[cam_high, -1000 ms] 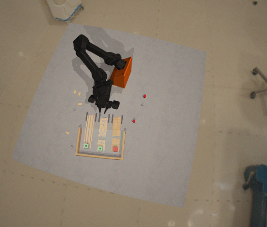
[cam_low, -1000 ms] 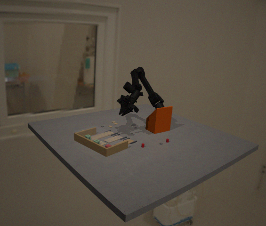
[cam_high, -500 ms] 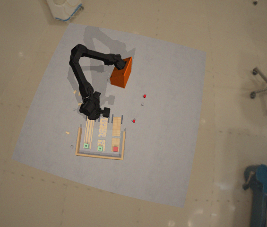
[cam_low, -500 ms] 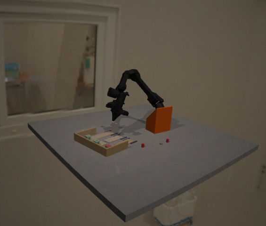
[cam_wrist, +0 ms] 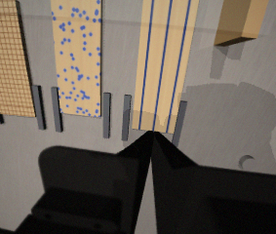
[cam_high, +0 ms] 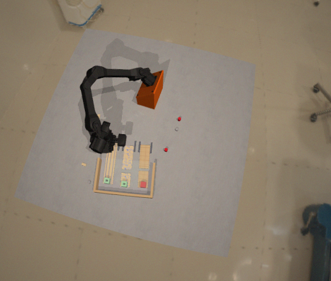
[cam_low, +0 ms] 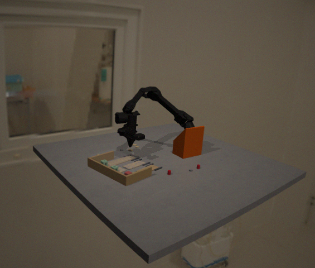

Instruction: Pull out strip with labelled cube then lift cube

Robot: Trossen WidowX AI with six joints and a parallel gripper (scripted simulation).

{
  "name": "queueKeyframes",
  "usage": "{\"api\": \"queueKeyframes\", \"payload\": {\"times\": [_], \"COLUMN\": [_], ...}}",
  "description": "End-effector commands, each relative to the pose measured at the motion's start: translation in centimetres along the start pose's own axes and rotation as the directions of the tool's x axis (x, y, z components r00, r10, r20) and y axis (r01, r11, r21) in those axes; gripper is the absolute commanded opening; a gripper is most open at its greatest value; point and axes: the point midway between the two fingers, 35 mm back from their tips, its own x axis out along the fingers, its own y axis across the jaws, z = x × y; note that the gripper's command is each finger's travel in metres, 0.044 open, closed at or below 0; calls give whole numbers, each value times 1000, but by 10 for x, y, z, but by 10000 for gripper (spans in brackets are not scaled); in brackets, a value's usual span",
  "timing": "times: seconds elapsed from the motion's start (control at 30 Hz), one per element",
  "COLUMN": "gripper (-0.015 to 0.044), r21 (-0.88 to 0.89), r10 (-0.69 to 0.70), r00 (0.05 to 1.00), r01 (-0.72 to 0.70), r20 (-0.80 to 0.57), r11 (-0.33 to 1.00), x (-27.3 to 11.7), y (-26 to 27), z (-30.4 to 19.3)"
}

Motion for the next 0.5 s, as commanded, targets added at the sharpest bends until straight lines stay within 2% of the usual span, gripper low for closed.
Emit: {"api": "queueKeyframes", "payload": {"times": [0.0, 0.47], "gripper": [0, 0], "r21": [-3, -3], "r10": [12, 12], "r00": [1000, 1000], "r01": [-12, -12], "r20": [-19, -19], "r11": [1000, 1000], "x": [2, 24], "y": [-2, -2], "z": [-1, 0]}}
